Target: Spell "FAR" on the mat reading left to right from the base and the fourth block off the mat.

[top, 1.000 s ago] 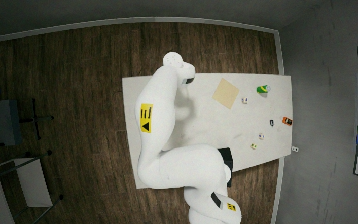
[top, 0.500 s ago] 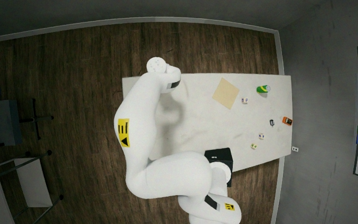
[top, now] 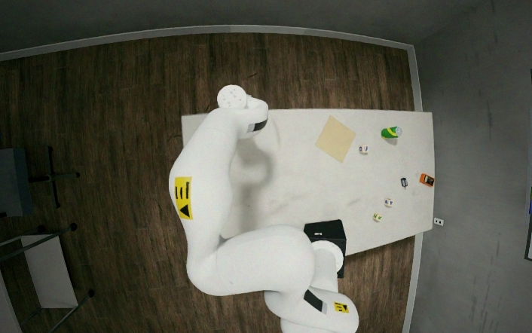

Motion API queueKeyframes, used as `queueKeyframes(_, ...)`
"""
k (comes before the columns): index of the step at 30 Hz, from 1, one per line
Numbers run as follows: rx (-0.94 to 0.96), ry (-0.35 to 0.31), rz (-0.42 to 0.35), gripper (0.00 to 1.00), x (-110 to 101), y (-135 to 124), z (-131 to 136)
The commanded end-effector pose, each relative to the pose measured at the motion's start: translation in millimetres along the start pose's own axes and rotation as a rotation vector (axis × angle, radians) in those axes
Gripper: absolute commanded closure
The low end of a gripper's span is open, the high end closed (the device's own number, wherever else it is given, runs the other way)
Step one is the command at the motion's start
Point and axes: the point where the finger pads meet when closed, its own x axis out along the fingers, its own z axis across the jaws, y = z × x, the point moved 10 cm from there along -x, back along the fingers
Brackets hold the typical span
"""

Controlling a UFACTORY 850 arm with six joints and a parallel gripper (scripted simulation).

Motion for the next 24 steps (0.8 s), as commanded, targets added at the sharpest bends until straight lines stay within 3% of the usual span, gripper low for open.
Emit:
queueKeyframes(1,0.0,0.001,0.002,0.16,-1.1,0.5,-0.7)
queueKeyframes(24,0.0,0.001,0.002,0.16,2.7,0.6,-0.7)
